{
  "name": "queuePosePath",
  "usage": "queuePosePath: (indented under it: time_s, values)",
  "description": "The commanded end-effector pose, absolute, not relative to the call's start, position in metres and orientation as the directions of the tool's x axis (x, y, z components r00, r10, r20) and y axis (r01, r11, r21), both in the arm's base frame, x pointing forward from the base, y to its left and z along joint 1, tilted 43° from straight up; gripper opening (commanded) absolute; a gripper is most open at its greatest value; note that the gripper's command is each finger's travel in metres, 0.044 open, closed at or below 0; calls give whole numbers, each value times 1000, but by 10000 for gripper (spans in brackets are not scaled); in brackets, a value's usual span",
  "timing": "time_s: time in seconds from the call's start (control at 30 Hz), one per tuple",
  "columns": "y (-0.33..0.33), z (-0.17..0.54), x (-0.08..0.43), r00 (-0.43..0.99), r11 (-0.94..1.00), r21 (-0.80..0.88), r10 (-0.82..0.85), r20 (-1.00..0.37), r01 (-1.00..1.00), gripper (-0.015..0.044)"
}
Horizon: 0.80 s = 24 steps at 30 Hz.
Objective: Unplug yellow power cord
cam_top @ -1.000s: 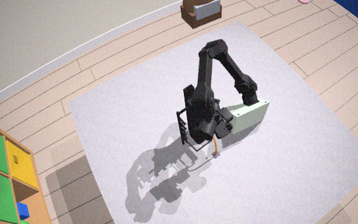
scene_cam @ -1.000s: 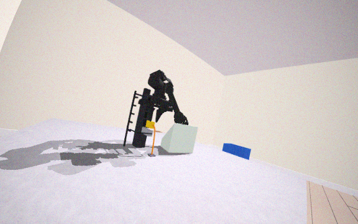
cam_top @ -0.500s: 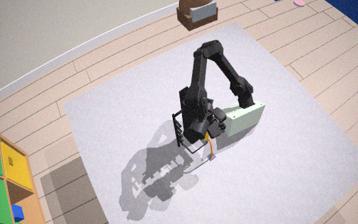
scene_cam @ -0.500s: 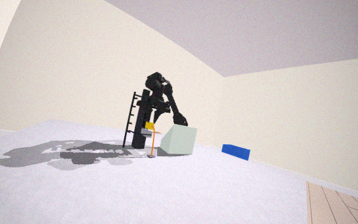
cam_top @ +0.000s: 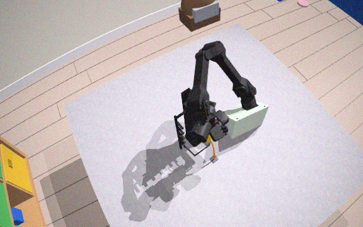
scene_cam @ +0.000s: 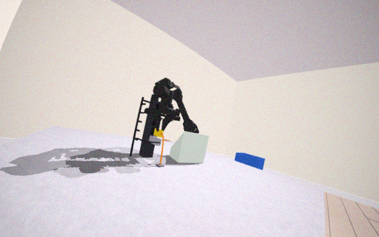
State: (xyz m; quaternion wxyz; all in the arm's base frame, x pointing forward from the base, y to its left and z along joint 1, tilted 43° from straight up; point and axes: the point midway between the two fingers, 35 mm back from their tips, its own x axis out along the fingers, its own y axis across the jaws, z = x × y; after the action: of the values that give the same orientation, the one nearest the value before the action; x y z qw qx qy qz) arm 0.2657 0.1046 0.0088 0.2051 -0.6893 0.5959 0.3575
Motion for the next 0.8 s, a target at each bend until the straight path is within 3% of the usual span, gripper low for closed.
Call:
queuePosePath:
  time_s: [0.0, 0.13, 0.77]
  values:
    - [105, 9, 266, 34, -205, 142, -674, -737, -968, 22]
    - [105, 9, 266, 34, -205, 142, -674, -738, -968, 0]
    - [126, -9, 260, 35, -208, 143, -672, -740, -968, 0]
